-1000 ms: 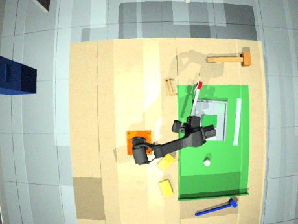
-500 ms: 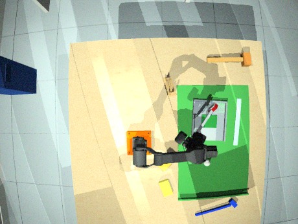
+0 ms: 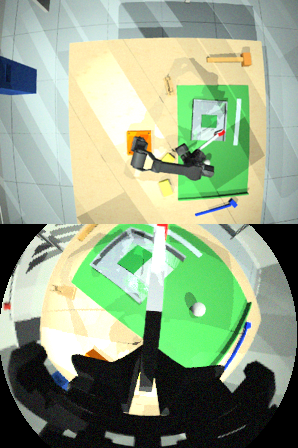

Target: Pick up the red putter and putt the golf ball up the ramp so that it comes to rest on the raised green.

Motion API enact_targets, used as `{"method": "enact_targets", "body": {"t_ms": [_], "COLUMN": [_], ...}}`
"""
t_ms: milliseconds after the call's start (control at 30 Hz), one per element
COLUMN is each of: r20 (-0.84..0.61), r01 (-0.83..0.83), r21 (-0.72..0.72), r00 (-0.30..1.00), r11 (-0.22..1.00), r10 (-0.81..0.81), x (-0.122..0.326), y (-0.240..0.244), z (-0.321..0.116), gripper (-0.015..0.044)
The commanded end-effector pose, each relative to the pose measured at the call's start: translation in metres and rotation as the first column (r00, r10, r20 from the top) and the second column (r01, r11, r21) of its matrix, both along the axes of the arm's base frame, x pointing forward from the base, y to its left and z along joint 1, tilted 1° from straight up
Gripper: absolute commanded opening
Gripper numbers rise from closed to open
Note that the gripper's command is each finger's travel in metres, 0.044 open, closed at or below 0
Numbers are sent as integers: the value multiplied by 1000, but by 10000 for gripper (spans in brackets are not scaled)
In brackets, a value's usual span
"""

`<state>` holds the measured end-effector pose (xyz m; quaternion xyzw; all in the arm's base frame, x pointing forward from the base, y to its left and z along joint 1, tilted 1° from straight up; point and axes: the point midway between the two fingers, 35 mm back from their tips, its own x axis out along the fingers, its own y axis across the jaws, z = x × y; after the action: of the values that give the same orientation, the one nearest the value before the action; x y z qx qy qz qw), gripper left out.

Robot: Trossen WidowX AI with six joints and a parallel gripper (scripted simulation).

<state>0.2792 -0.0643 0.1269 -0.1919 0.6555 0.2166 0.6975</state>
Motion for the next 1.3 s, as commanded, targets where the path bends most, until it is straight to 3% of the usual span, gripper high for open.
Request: {"method": "enact_targets", "body": {"t_ms": [0, 733, 1267], "r20": [5, -31, -32], "r01": [92, 576, 588], "r21": [-12, -75, -77], "r00": [996, 815, 806], "r11": [996, 814, 805], "r10": [-91, -579, -591], "x": [-5, -68, -71], "y": [-20, -119, -122], "z": [5, 14, -25], "gripper": [0, 0, 0]}}
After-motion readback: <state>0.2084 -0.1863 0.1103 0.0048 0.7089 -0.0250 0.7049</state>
